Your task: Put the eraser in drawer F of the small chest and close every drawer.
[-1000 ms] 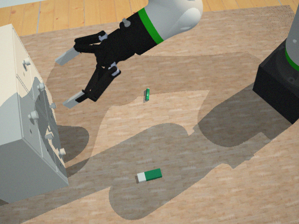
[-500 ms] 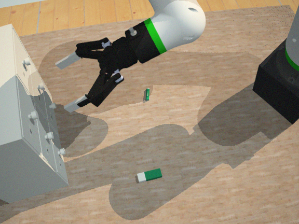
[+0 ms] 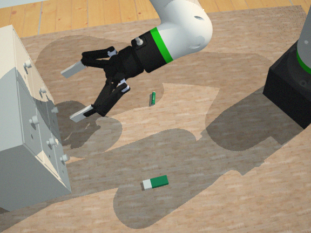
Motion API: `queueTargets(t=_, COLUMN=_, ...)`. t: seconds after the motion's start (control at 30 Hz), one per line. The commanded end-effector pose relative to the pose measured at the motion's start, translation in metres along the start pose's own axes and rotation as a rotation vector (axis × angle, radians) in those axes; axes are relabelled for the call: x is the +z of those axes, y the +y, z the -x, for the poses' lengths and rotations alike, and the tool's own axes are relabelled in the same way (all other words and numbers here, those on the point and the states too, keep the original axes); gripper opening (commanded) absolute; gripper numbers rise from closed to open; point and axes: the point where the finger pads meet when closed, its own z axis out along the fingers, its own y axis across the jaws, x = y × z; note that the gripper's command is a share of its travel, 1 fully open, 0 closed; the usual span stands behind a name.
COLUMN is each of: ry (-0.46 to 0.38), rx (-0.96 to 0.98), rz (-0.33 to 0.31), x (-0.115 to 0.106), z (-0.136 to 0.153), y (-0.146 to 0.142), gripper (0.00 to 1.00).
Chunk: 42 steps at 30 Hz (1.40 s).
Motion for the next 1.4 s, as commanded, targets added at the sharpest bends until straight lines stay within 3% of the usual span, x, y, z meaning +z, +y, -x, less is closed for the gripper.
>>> queueTargets(t=0.0, ry=-0.002, rx=-0.001, rz=0.0, x=0.007, z=-0.018, y=0.0, gripper=1.0)
queueTargets(t=0.43, ry=-0.002, rx=-0.001, rz=0.0, x=0.02, z=-0.054, y=0.0, gripper=1.0)
queueTargets(t=1.37, ry=-0.002, rx=-0.001, rz=0.0, x=0.021, z=-0.055, y=0.0, gripper=1.0)
